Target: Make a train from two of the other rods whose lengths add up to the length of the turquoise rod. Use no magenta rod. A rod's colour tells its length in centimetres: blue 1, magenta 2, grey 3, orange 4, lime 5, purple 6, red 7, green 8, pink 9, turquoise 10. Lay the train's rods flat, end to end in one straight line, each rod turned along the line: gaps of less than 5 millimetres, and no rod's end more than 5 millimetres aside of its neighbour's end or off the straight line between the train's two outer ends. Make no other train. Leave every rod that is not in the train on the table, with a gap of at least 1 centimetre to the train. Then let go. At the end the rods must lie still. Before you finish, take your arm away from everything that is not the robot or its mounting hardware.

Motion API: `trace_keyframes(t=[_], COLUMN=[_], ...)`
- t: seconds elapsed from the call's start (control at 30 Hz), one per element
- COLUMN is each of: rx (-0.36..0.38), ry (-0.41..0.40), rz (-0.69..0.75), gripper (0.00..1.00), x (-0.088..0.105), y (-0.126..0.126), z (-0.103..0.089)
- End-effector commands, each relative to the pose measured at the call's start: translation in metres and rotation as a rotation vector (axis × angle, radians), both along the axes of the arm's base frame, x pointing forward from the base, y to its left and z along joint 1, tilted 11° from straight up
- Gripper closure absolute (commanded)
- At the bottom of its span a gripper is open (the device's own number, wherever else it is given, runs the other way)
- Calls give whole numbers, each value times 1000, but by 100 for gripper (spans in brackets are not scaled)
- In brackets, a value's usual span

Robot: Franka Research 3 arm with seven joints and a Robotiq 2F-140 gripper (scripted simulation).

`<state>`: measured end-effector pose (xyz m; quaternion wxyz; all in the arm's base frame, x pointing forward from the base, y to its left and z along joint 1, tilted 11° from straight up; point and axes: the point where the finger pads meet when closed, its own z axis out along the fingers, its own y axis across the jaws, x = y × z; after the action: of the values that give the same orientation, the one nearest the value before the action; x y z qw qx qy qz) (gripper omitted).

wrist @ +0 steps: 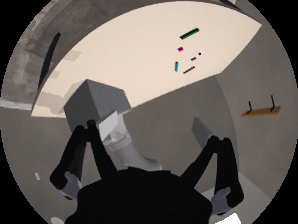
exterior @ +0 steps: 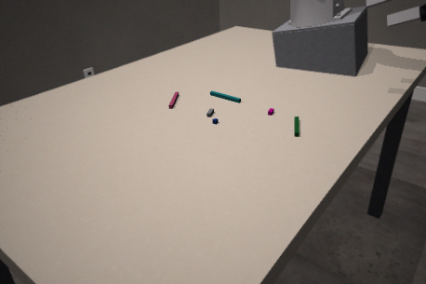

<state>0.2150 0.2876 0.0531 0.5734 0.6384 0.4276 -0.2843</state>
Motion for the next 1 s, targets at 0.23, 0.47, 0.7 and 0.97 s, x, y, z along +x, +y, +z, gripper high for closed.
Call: trace_keyframes(t=[0.23,0.47,0.7,0.97], rx=[0,0,37,199], ry=[0,0,11,54], rz=[0,0,-15,-75], gripper=[0,0,0,0], x=[0,0,16,78], y=[0,0,-8,-51], z=[0,0,-8,-38])
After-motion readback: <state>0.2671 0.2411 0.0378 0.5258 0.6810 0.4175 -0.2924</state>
